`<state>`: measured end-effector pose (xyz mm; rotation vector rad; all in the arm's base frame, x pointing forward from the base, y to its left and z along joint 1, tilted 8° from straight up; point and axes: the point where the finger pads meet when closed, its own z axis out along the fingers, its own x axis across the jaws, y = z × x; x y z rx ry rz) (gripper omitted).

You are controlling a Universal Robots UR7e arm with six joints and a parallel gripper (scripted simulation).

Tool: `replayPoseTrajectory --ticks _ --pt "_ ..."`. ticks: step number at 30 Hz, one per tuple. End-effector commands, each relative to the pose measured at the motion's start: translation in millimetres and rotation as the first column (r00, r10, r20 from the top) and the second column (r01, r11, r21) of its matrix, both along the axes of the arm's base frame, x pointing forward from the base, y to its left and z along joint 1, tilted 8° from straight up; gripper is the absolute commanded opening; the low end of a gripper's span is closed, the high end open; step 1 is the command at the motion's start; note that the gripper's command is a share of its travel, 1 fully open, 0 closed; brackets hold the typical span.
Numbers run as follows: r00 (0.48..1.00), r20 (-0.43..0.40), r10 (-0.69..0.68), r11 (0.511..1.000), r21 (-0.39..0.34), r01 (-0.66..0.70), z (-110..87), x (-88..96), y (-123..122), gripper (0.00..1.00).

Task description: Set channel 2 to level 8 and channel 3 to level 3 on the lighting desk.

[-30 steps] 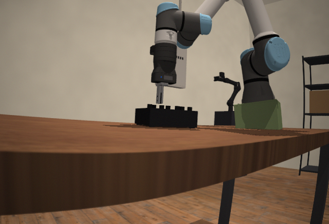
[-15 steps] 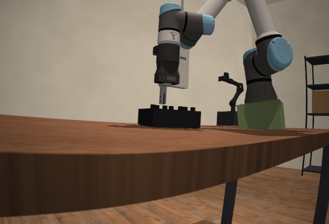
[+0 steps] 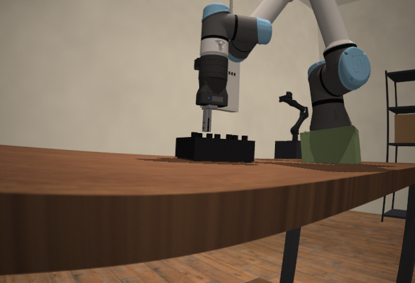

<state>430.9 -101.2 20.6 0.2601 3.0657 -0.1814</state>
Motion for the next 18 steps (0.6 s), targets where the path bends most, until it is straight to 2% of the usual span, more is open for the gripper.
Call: replayPoseTrajectory --ticks 1,18 --pt "1.000 0.001 0.000 1.000 -0.001 0.000 0.5 0.4 -0.1 0.00" --pt "1.000 0.001 0.000 1.000 -0.001 0.000 -1.5 0.5 -0.3 0.00"
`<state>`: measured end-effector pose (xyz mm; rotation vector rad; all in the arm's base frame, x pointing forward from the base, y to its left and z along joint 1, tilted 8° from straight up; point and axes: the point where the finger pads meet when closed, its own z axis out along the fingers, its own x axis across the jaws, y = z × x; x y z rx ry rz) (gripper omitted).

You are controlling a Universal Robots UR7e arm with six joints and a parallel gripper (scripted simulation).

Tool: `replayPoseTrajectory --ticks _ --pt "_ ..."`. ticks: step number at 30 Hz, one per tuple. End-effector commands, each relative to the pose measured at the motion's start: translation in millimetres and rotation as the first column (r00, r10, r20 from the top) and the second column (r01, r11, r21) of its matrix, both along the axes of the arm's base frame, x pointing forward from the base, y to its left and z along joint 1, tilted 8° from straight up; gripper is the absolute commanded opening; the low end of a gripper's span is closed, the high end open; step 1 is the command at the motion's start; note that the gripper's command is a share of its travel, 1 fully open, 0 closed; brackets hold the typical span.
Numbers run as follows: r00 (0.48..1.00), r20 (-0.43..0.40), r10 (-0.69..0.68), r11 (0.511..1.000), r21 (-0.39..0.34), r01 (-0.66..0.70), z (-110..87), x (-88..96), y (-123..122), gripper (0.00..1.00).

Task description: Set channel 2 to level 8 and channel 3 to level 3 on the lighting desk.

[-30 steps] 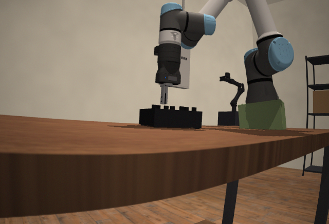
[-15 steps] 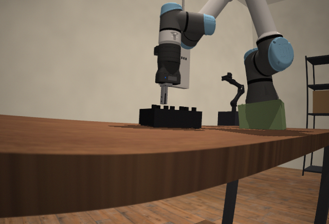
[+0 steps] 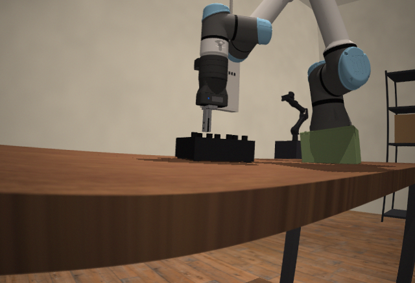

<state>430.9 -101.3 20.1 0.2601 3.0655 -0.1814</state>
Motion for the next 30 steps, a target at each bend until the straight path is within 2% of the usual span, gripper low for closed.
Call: replayPoseTrajectory --ticks 1,30 --pt "1.000 0.001 0.000 1.000 0.000 0.000 -1.0 0.4 -0.3 0.00" --pt "1.000 0.001 0.000 1.000 0.000 0.000 -11.0 0.9 -1.5 0.00"
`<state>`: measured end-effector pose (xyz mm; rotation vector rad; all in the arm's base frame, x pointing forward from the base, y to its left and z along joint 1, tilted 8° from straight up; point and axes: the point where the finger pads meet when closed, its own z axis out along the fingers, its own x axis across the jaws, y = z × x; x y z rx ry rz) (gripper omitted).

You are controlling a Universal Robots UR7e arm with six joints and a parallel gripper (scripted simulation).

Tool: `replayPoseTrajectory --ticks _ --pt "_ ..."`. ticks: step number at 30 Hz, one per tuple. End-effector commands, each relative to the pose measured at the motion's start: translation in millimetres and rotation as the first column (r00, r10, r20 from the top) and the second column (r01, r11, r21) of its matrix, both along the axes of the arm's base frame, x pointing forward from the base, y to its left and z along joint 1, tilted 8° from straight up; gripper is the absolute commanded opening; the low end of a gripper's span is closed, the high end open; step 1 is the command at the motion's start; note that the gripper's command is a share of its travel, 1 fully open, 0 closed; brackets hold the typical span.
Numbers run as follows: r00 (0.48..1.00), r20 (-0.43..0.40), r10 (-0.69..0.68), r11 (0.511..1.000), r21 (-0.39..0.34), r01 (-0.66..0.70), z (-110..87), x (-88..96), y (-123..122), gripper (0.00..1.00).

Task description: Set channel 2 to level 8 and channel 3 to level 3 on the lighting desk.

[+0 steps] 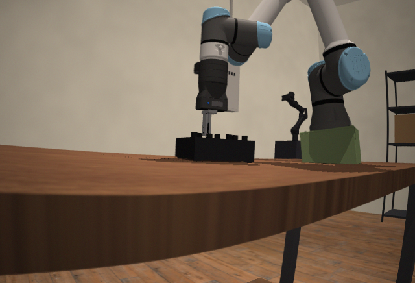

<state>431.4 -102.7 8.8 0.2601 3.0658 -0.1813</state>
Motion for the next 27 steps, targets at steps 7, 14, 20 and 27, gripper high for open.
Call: replayPoseTrajectory --ticks 7,14,20,27 --pt "1.000 0.001 0.000 1.000 -0.001 0.000 0.4 0.4 0.0 0.00" --pt "1.000 0.001 0.000 1.000 -0.001 0.000 0.2 0.6 1.2 0.00" --pt "1.000 0.001 0.000 1.000 -0.001 0.000 -0.1 1.1 3.8 0.00" --pt "1.000 0.001 0.000 1.000 -0.001 0.000 -0.4 1.6 6.6 0.00"
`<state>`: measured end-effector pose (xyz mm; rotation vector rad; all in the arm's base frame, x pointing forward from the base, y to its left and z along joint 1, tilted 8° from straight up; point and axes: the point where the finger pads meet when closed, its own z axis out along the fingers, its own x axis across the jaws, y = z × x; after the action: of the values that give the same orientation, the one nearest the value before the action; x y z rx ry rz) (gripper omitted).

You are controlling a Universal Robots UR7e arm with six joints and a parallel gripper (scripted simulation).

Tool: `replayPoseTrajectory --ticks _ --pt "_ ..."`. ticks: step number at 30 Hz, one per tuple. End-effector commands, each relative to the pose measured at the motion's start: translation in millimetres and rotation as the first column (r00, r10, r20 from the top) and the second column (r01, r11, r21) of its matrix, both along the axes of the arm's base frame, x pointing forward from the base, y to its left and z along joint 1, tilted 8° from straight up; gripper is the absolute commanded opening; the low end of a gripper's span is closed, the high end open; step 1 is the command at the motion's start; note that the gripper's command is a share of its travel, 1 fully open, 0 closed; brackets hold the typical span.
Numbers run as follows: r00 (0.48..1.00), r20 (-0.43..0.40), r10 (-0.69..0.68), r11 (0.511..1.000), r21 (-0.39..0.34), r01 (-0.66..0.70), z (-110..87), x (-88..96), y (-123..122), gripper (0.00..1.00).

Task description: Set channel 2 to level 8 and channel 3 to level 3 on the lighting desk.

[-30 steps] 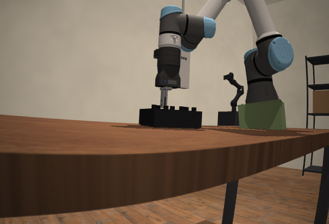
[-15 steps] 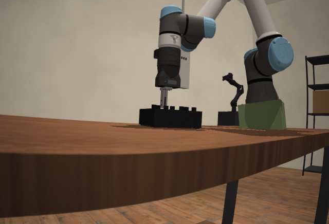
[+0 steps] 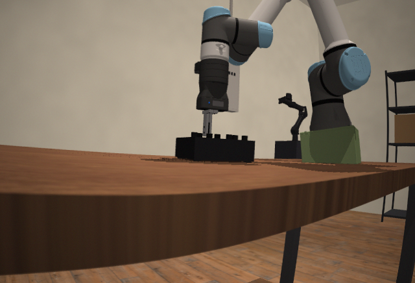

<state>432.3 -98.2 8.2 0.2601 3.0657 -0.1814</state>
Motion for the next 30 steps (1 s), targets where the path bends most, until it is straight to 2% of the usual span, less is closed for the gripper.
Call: replayPoseTrajectory --ticks 1,30 --pt "1.000 0.001 0.000 1.000 0.000 0.000 0.1 0.9 2.7 0.00" --pt "1.000 0.001 0.000 1.000 0.000 0.000 -0.7 2.2 10.1 0.00"
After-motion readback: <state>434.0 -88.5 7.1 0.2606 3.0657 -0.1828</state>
